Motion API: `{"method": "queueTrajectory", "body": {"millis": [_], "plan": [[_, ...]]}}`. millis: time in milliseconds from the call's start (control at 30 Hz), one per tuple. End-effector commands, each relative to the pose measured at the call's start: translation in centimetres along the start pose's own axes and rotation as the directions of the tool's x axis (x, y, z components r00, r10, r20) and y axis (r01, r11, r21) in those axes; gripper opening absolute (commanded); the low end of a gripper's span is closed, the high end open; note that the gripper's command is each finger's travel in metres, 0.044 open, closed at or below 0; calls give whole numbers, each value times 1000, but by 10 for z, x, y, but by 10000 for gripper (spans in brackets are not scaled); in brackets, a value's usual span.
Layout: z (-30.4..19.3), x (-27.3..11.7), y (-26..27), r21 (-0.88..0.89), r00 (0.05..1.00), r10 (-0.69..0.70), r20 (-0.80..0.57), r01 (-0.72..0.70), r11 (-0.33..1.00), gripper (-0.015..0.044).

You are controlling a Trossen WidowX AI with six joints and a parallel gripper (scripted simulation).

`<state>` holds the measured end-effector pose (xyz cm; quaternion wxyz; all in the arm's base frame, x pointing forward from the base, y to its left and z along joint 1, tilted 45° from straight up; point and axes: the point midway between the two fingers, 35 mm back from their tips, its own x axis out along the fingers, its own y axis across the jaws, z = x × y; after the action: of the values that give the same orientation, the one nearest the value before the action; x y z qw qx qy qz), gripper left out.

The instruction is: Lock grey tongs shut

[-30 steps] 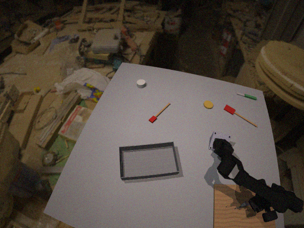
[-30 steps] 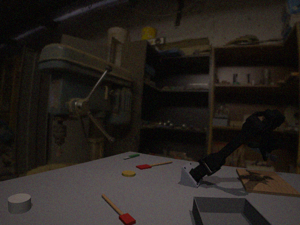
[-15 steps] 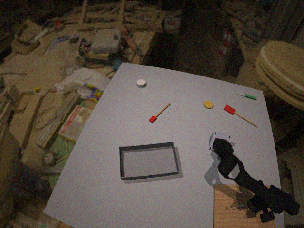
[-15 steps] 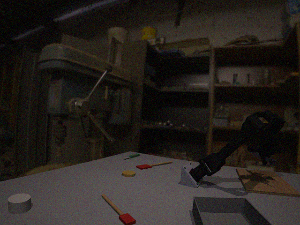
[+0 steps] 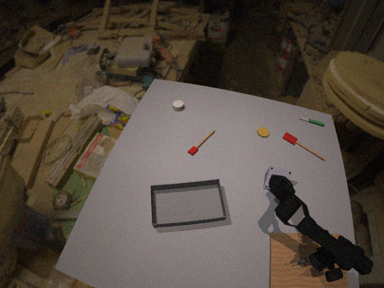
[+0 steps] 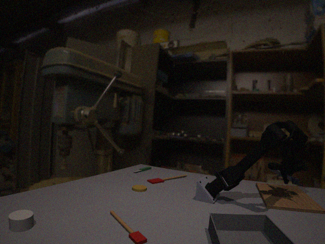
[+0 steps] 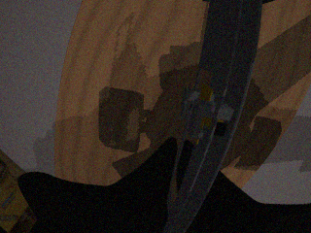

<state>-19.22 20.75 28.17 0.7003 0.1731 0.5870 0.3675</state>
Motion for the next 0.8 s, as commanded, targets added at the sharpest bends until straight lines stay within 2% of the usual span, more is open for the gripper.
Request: {"method": "queueTrajectory", "body": {"millis": [0,500,767], "plan": [[0,7,0,-5,1000,-5,-1,5,1000,-150],[2,22,-1,-13,1000,-11,9,11,1000,-150],[3,21,-1,-11,1000,-9,15,10,1000,60]]}}
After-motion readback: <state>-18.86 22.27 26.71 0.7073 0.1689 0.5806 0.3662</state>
